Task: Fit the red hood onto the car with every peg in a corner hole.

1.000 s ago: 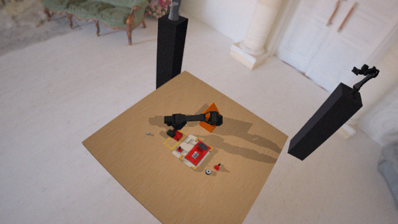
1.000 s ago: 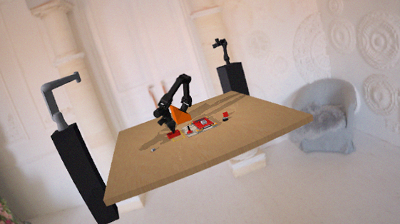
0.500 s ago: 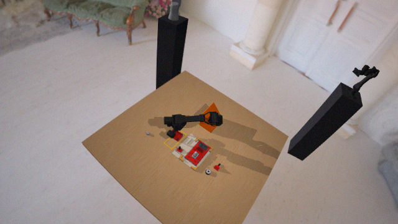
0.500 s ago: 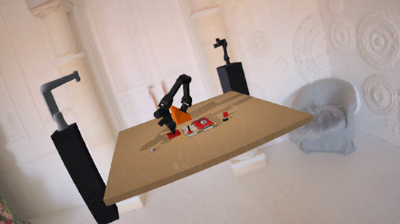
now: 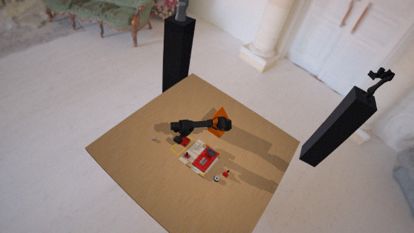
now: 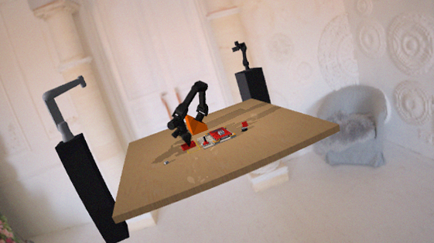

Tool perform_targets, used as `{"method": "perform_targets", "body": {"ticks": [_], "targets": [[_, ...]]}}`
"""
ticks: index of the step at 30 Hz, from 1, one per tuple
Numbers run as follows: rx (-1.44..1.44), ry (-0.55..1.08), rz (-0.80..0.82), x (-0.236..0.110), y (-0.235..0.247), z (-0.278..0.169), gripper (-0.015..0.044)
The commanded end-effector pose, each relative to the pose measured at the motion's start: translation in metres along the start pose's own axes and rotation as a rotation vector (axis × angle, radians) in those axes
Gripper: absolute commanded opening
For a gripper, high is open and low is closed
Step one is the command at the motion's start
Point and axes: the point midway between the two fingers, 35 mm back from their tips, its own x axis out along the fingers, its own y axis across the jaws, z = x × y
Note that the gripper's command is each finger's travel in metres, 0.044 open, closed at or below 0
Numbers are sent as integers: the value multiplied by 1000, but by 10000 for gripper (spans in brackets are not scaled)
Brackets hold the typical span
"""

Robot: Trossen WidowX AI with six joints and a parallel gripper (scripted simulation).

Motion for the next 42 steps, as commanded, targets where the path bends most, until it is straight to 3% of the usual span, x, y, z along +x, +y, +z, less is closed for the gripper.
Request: {"method": "perform_targets", "body": {"ticks": [1, 11, 22, 42], "targets": [[-1, 0, 1, 0, 0, 0, 361], [-1, 0, 1, 0, 0, 0, 275], [1, -1, -1, -19, 0, 0, 0], [2, -3, -2, -82, -1, 1, 0]]}}
